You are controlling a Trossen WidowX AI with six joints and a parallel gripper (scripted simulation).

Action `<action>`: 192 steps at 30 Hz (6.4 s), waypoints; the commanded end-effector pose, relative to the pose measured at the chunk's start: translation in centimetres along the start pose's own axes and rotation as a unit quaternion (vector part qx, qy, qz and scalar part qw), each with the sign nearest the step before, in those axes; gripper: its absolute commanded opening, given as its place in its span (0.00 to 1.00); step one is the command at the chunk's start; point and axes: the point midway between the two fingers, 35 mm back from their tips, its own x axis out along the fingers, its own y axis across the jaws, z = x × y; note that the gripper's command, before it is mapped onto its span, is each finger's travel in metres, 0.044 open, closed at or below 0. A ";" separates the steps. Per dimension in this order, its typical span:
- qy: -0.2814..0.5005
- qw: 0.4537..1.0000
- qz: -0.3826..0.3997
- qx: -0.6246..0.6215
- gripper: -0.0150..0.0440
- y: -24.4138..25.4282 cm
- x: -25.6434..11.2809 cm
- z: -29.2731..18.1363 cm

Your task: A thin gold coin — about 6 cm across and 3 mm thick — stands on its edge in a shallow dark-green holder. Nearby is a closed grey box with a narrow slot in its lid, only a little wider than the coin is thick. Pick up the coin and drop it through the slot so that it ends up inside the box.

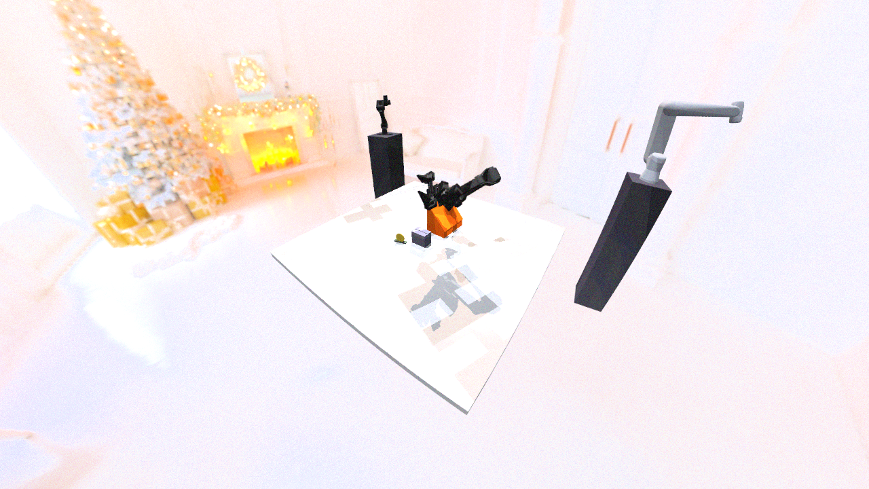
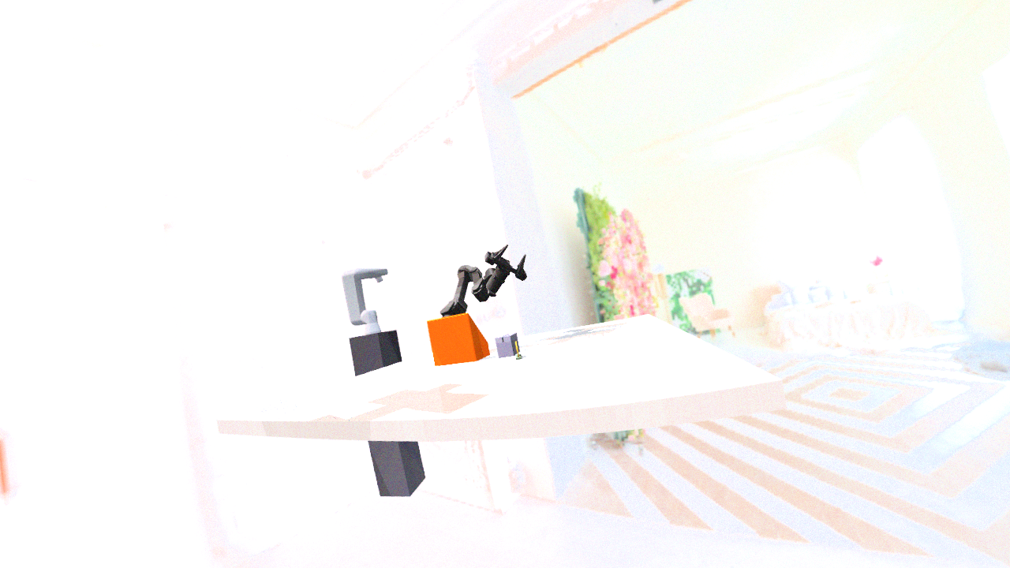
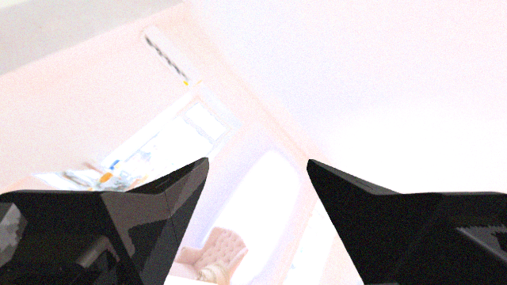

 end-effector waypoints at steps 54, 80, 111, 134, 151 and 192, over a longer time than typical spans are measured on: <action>0.892 0.282 -0.097 0.339 0.53 3.5 -9.9 -26.5; 0.892 0.282 -0.096 0.339 0.53 6.6 -13.7 -29.9; 0.893 0.280 -0.095 0.340 0.39 8.9 -16.4 -32.1; 0.892 0.282 -0.097 0.340 0.25 7.6 -14.6 -30.9; 0.892 0.283 -0.097 0.339 0.25 5.2 -11.9 -28.5; 0.872 0.235 -0.213 0.373 0.25 4.6 -11.9 -23.7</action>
